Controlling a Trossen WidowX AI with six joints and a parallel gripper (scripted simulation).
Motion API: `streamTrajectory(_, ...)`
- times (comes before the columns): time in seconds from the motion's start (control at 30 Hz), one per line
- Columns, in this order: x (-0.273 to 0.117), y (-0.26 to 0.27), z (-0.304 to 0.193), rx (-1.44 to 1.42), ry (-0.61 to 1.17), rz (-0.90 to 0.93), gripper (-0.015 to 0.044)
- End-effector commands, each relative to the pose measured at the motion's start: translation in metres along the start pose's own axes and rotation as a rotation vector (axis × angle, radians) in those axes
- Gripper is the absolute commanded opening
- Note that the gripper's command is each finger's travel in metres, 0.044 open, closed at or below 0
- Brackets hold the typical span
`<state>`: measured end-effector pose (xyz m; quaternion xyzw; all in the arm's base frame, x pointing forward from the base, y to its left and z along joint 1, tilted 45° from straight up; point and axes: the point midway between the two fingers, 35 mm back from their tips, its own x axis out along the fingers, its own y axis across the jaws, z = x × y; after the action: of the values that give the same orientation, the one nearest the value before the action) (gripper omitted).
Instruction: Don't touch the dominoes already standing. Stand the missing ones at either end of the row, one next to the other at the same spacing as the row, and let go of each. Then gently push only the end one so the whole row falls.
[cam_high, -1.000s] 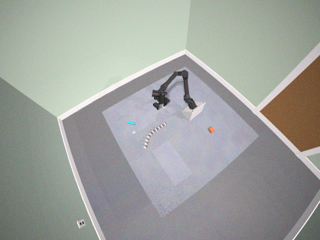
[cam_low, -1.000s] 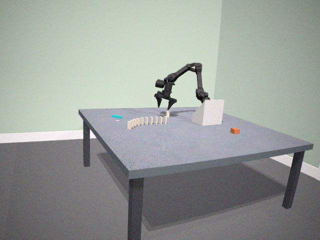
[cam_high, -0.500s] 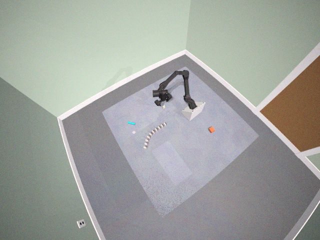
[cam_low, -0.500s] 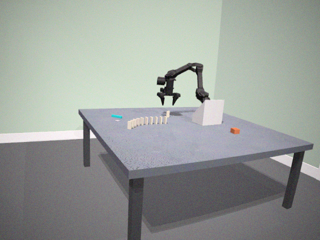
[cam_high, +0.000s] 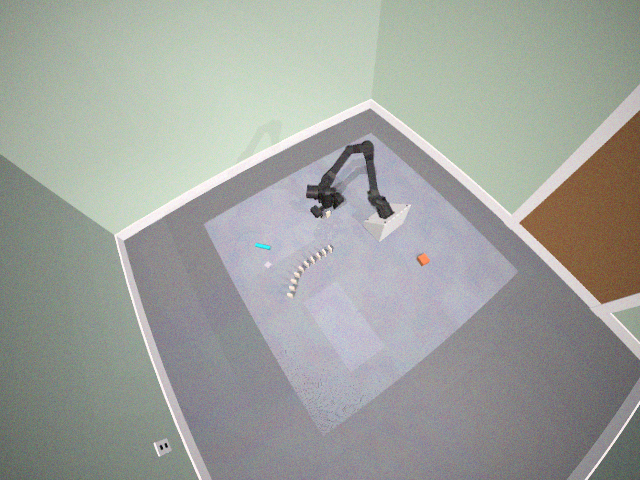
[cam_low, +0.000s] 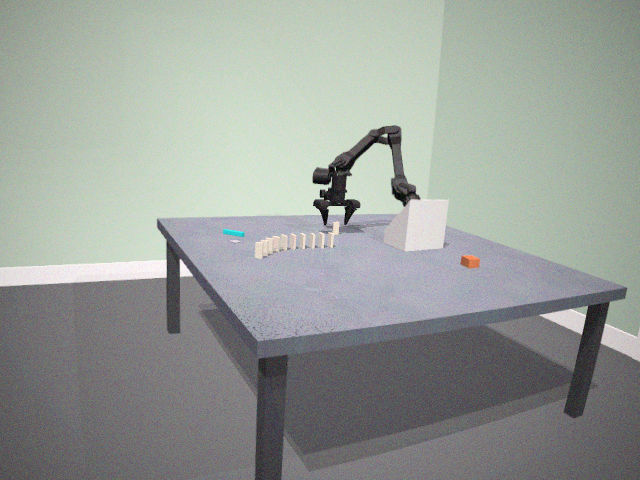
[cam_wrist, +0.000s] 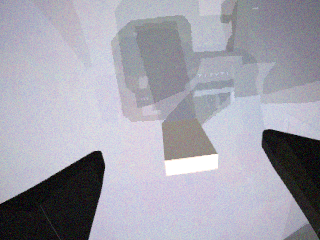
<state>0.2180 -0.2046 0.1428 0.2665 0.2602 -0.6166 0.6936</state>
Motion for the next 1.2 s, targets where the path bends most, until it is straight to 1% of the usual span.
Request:
streamTrajectory(0.0,0.008,-0.001,-0.002,-0.009,0.006,-0.005,0.044)
streamTrajectory(0.17,0.013,-0.002,-0.002,-0.009,0.006,-0.005,0.044)
streamTrajectory(0.57,0.013,-0.002,-0.002,-0.009,0.006,-0.005,0.0125)
streamTrajectory(0.6,0.013,-0.002,-0.002,-0.009,0.006,-0.005,0.0107)
streamTrajectory(0.93,0.011,-0.001,-0.002,-0.008,0.008,-0.005,0.0107)
streamTrajectory(1.0,-0.007,0.004,-0.004,-0.004,0.019,-0.006,0.0107)
streamTrajectory(1.17,-0.084,0.008,-0.005,-0.001,0.027,-0.011,0.0107)
